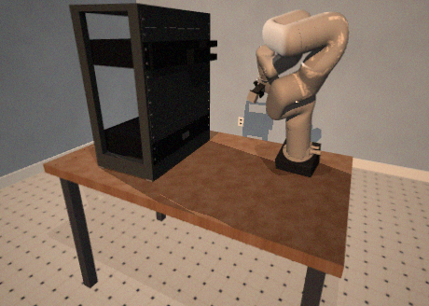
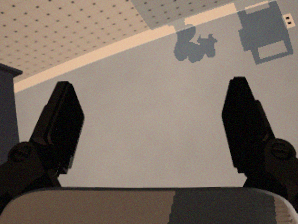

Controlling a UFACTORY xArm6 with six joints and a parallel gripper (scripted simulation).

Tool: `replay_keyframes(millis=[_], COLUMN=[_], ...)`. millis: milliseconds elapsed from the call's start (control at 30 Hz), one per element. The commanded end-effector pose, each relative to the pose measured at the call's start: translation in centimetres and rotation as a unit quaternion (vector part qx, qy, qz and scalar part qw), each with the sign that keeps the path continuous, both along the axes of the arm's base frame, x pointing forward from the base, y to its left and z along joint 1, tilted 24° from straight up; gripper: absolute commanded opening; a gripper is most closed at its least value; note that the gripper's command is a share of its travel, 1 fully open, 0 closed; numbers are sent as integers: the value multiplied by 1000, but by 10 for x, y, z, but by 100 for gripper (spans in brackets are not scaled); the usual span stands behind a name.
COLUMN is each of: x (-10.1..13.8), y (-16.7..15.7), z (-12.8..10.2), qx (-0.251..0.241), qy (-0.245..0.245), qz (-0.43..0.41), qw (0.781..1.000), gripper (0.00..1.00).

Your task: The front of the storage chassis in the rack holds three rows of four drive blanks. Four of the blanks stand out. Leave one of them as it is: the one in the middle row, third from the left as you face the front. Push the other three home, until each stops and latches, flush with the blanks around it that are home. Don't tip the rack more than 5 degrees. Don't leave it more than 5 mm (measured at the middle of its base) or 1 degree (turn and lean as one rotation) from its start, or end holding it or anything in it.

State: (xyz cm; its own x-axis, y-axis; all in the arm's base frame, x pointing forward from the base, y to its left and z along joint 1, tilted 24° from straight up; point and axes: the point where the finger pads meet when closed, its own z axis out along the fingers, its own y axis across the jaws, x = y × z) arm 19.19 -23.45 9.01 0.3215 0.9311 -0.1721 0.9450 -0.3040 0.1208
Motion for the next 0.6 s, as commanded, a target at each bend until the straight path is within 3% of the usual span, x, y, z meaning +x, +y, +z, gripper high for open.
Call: replay_keyframes(millis=[0, 233, 300, 567], x=[10, 27, 27, 49], y=[-18, -41, -41, -59], z=[9, 27, 27, 52], qx=[-40, -107, -107, -188], qy=[-13, -23, -23, -28], qz=[56, 152, 152, 266], qw=[998, 982, 982, 945], gripper=[100, 100, 100, 100])
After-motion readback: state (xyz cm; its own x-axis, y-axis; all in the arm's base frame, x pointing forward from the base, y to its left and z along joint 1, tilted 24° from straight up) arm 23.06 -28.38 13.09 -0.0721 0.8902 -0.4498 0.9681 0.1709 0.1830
